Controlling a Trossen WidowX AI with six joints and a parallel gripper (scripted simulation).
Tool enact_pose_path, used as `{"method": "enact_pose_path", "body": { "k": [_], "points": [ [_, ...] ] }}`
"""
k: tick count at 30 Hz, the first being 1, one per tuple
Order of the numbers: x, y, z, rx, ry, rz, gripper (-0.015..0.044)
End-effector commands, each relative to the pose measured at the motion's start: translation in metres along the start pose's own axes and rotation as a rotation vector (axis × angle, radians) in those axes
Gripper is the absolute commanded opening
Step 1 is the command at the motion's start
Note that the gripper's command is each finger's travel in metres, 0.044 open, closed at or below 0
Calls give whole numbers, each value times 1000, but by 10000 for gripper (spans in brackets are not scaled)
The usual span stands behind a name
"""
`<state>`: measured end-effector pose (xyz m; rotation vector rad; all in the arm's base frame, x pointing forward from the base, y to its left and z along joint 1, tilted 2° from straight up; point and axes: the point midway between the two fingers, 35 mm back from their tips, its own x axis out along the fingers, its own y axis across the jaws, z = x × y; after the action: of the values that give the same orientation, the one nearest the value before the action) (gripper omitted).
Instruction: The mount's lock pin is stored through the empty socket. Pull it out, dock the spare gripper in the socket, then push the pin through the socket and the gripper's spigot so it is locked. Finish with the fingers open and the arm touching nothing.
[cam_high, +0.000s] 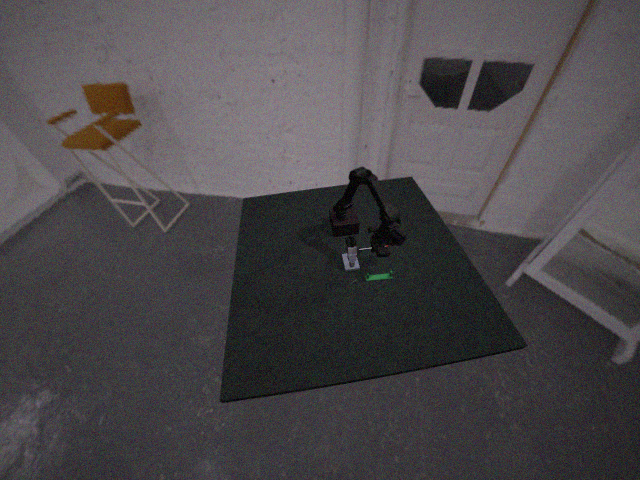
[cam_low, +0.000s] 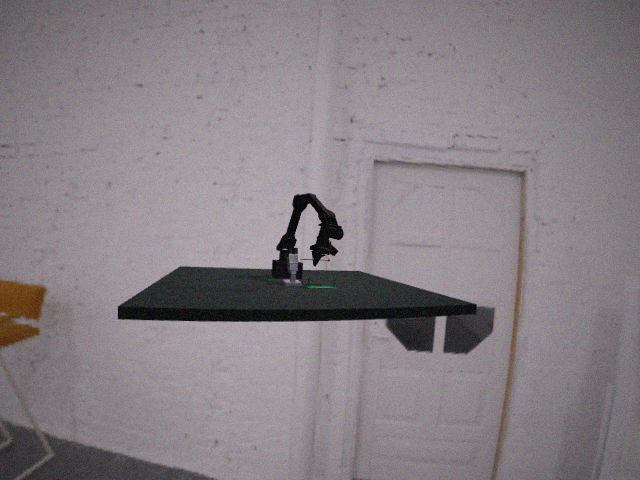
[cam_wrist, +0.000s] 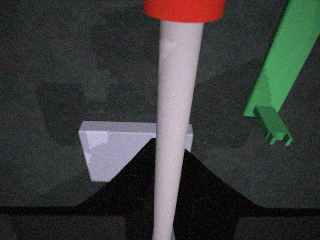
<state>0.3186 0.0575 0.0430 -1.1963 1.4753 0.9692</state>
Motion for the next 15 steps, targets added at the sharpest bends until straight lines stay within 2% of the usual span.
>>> {"method": "enact_pose_path", "body": {
  "k": [1, 9, 15],
  "points": [
    [4, 2, 2, 5, -5, -3, 0],
    [45, 2, 13, -1, -8, 1, 0],
    [49, 2, 13, -1, -9, 2, 0]
  ]
}}
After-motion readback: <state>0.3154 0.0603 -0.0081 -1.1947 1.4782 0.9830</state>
